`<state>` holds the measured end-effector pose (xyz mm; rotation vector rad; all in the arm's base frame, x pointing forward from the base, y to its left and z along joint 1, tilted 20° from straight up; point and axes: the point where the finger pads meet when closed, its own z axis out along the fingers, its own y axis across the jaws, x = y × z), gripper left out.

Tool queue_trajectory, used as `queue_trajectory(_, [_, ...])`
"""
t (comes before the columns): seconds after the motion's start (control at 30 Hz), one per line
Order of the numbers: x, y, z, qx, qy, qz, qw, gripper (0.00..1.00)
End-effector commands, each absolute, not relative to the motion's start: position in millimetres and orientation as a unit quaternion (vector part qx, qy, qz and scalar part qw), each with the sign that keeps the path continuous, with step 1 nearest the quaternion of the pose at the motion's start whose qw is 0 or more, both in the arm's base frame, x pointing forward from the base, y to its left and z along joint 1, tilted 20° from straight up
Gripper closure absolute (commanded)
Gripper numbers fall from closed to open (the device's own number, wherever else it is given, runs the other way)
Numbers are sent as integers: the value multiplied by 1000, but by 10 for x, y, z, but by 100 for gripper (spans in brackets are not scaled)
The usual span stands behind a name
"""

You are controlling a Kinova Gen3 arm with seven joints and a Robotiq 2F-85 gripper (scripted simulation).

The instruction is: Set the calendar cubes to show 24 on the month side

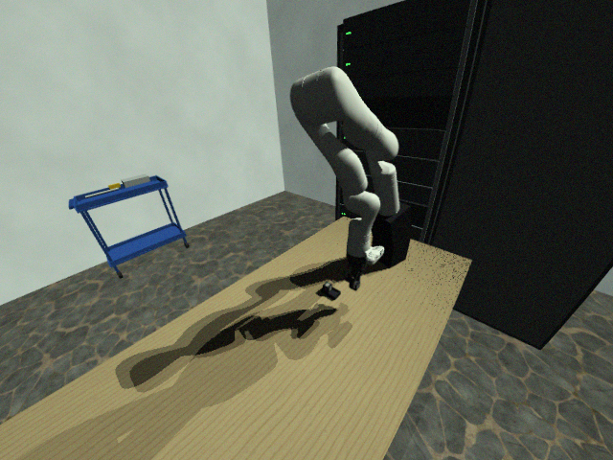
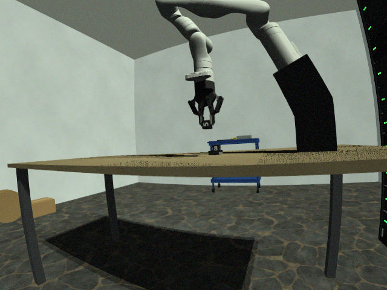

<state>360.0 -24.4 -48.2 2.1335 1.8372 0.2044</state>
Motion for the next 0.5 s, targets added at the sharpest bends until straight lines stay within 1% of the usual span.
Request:
queue_trajectory(0.0, [3607,-233,-478,741,649,70,158,74])
queue_trajectory(0.47, [3627,-247,-571,741,650,69,157,74])
